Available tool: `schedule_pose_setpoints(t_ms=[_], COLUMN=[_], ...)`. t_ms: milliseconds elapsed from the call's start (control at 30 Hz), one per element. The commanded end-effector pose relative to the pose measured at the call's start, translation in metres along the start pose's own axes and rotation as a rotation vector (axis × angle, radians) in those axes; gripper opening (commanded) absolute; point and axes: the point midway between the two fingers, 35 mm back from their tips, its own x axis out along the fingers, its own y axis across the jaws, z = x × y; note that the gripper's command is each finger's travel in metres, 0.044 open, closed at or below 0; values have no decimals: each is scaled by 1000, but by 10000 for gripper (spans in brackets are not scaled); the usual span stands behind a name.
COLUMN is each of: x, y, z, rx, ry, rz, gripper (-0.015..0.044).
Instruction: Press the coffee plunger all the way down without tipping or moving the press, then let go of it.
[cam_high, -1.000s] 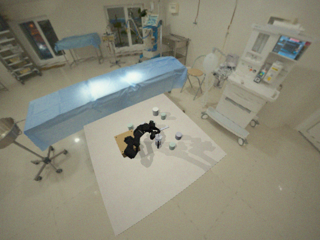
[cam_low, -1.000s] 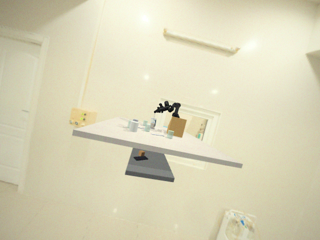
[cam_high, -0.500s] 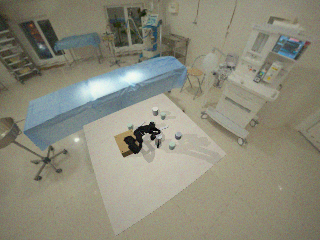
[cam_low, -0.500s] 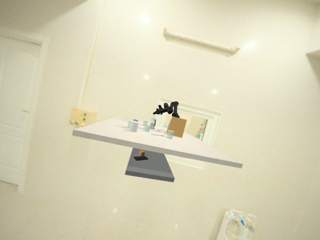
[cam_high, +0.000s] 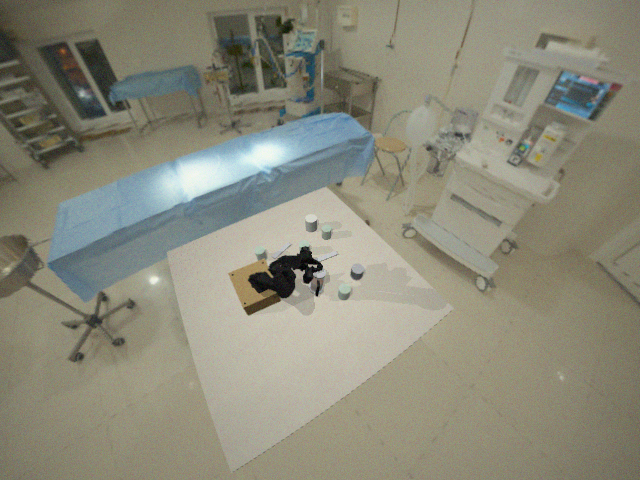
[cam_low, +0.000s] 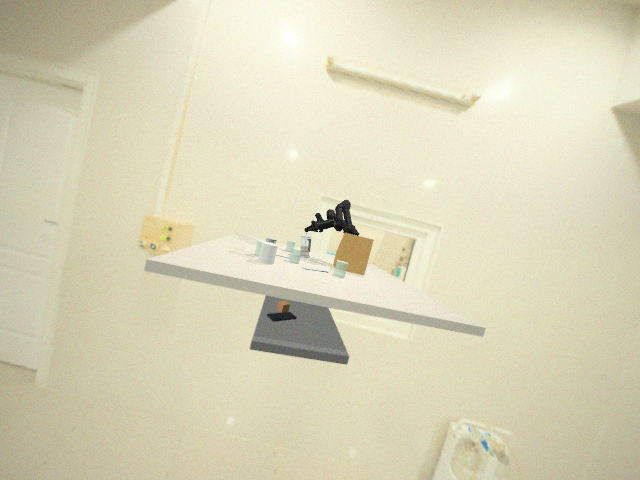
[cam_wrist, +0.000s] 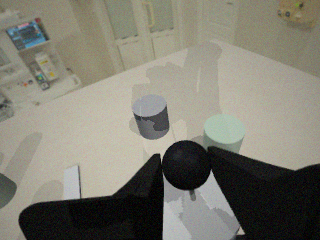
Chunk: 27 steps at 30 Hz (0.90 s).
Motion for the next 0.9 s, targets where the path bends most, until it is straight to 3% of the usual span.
schedule_pose_setpoints(t_ms=[0, 867], x=[5, 12], y=[-2, 4], z=[-14, -9], rx=[-45, -45], ry=[40, 39], rz=[-14, -15], gripper=[126, 126])
